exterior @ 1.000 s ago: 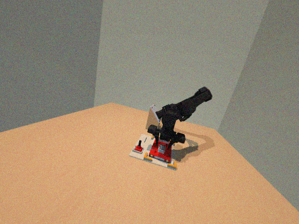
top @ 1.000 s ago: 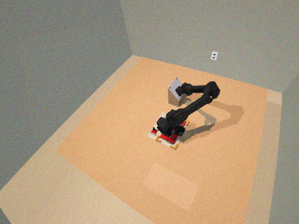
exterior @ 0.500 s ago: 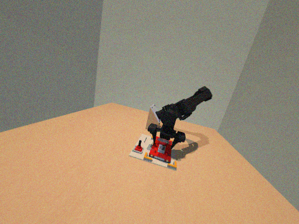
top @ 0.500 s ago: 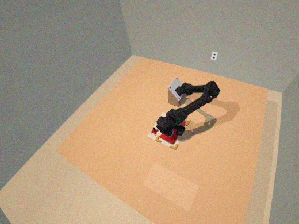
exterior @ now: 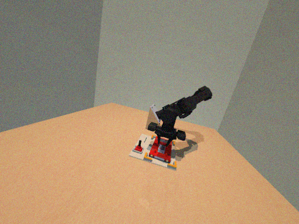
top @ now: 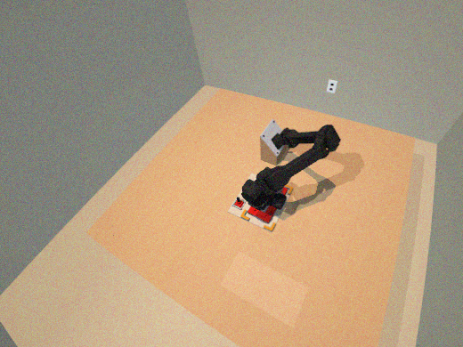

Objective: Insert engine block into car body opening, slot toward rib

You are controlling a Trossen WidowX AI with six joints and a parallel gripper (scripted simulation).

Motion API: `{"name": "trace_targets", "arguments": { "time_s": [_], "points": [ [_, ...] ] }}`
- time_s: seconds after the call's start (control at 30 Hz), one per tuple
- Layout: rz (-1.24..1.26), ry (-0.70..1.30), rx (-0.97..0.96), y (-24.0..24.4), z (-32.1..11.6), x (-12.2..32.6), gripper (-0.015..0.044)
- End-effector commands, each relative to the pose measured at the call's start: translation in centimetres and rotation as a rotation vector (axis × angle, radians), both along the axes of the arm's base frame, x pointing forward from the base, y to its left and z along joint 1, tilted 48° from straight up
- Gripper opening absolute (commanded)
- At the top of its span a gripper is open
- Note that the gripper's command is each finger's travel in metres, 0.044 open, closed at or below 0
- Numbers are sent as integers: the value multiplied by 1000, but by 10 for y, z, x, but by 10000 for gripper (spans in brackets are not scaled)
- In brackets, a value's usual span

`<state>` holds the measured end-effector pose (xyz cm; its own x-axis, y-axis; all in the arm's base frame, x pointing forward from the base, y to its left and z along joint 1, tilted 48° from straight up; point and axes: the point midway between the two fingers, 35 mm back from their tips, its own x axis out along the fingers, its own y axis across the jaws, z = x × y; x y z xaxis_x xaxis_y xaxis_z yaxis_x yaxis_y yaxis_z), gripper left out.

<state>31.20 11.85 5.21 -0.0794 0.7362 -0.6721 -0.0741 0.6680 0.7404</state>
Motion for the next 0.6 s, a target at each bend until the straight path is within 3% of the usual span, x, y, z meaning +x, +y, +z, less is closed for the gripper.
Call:
{"name": "trace_targets", "arguments": {
  "time_s": [0.0, 0.13, 0.57],
  "points": [
    [2, -3, 1, 0, 1, 0, 99],
    [2, -3, 1, 0, 1, 0, 0],
    [2, -3, 1, 0, 1, 0, 0]
  ]
}}
